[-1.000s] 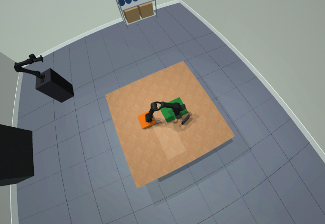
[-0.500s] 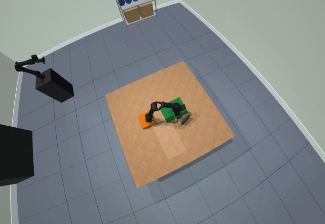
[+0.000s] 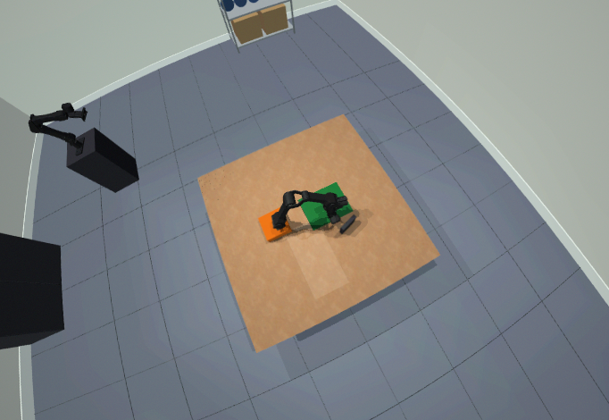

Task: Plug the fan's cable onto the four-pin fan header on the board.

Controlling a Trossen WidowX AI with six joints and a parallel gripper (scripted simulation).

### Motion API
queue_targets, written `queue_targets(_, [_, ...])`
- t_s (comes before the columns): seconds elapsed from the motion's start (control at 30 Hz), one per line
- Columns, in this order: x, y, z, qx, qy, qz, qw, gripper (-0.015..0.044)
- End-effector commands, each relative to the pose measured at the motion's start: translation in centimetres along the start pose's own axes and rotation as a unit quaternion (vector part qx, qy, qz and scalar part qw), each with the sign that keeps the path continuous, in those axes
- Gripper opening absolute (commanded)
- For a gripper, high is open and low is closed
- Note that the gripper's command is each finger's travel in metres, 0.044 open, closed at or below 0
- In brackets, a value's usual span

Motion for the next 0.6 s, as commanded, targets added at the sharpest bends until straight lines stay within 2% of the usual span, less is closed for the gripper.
queue_targets(0.0, [0.35, 0.11, -0.07, -0.002, 0.003, 0.002, 1.0, 0.0])
queue_targets(0.57, [1.3, 0.12, -0.08, -0.002, 0.003, 0.002, 1.0, 0.0])
Point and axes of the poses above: the point midway between the two fingers, 35 mm back from their tips, its own x axis out along the fingers, its own z axis across the jaws, y = z × x, the point moved 2 cm from there along -x, back along the fingers, and after that the axes turned 12 degrees about x, right-handed, at the moved point
